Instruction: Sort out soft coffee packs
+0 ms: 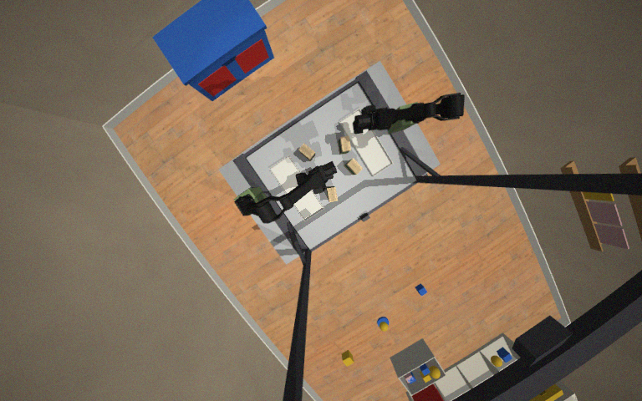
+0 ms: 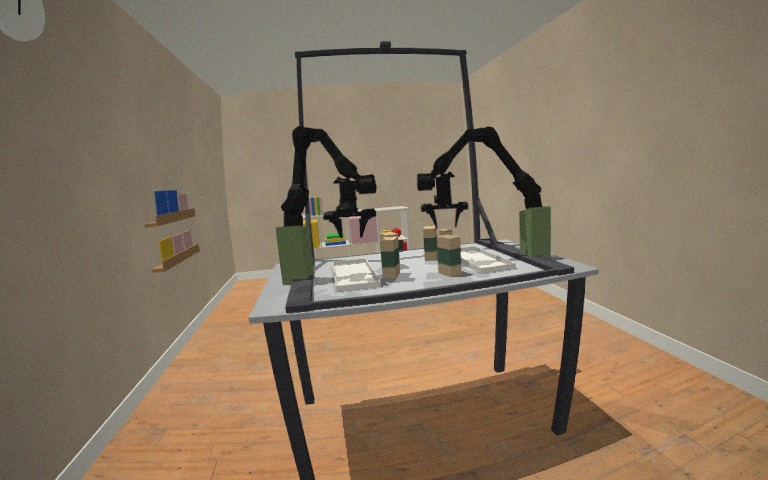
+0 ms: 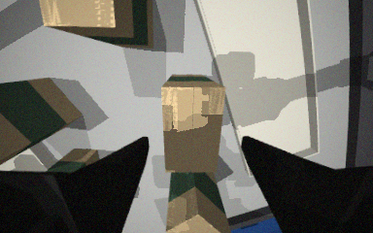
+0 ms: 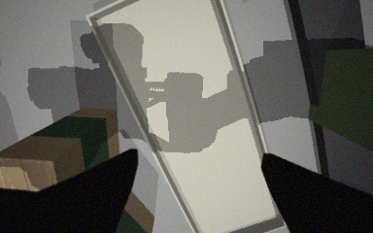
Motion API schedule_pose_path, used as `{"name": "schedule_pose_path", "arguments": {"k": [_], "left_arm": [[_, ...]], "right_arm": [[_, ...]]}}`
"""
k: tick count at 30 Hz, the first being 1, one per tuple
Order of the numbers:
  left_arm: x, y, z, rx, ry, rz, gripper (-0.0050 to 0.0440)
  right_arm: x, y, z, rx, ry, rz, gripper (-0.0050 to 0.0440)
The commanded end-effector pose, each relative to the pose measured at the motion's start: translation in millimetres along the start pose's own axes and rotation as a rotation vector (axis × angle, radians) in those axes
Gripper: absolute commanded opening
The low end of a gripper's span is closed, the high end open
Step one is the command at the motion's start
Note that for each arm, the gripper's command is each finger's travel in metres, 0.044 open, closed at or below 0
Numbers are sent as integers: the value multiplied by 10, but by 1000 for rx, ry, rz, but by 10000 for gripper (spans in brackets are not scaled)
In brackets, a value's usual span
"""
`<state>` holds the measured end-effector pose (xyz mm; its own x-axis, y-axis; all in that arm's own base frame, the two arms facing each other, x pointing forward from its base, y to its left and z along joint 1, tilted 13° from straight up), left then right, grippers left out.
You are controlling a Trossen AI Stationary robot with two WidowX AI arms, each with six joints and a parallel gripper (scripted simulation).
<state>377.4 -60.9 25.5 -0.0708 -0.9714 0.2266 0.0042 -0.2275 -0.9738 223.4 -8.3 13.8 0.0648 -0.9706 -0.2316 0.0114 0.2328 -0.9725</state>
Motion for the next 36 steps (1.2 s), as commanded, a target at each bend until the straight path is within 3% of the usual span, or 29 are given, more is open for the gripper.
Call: {"name": "schedule_pose_path", "arguments": {"k": [1,14,23,25,32,36], "left_arm": [[27,-114,48,32,11,-4,365],[27,-115,48,32,11,-4,365],[123,-103,-698,28,10,-5,365],[123,-103,-698,28,10,-5,365],[199,-98,-1279,25,10,-6,365],[205,-97,-1316,25,10,-6,365]], "right_arm": [[2,-38,36,20,-8,-5,366],[2,-38,36,20,-8,-5,366],[2,-38,36,20,-8,-5,366],[2,-38,36,20,-8,-5,366],[2,-38,36,20,-8,-5,366],[2,-38,36,20,-8,-5,366]]}}
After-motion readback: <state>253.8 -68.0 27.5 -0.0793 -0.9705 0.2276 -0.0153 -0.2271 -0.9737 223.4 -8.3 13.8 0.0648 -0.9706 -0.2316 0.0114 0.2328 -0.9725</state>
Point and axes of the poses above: on each arm, the point midway between the two fingers, 35 mm back from their tips, its own y axis out along the fingers, its own z axis across the jaws, x = y × z, the point moved 3 cm from there along -y, back along the fingers, and after that the axes turned 14 degrees about -y, right-handed, at the moved point
